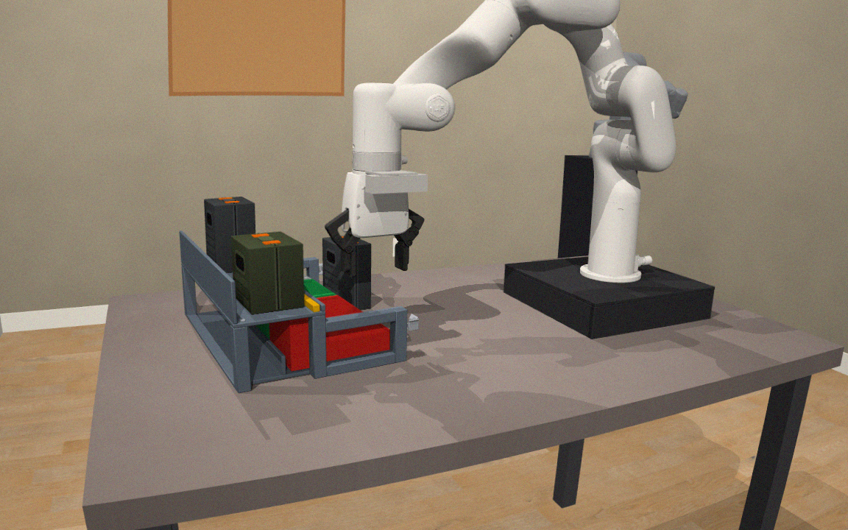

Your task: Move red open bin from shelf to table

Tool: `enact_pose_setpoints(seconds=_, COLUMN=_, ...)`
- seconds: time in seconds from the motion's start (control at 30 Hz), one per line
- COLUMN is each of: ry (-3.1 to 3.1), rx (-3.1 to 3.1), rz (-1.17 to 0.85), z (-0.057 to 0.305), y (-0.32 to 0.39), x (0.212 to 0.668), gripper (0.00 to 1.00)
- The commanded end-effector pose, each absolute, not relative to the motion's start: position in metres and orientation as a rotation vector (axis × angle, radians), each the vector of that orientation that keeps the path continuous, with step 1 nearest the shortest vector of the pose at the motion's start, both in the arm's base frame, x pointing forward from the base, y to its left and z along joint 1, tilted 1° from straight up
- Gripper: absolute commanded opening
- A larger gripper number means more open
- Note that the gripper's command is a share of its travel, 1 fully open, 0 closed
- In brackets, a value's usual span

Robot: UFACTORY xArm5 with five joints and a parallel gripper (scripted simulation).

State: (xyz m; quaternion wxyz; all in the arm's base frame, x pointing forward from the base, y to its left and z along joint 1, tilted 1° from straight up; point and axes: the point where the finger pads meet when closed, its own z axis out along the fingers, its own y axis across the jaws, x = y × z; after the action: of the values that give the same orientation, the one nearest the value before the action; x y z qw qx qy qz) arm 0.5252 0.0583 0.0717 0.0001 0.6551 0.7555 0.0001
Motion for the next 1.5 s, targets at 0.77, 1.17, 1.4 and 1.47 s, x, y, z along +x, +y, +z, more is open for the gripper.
enact_pose_setpoints(seconds=0.77, ry=2.365, rx=2.051, rz=-0.006, z=0.067, y=0.058, x=0.527, gripper=1.0)
enact_pose_setpoints(seconds=1.17, ry=2.365, rx=2.051, rz=-0.006, z=0.045, y=0.058, x=0.527, gripper=1.0)
enact_pose_setpoints(seconds=1.4, ry=2.364, rx=2.051, rz=-0.005, z=0.034, y=0.058, x=0.527, gripper=1.0)
enact_pose_setpoints(seconds=1.47, ry=2.364, rx=2.051, rz=-0.005, z=0.03, y=0.058, x=0.527, gripper=1.0)
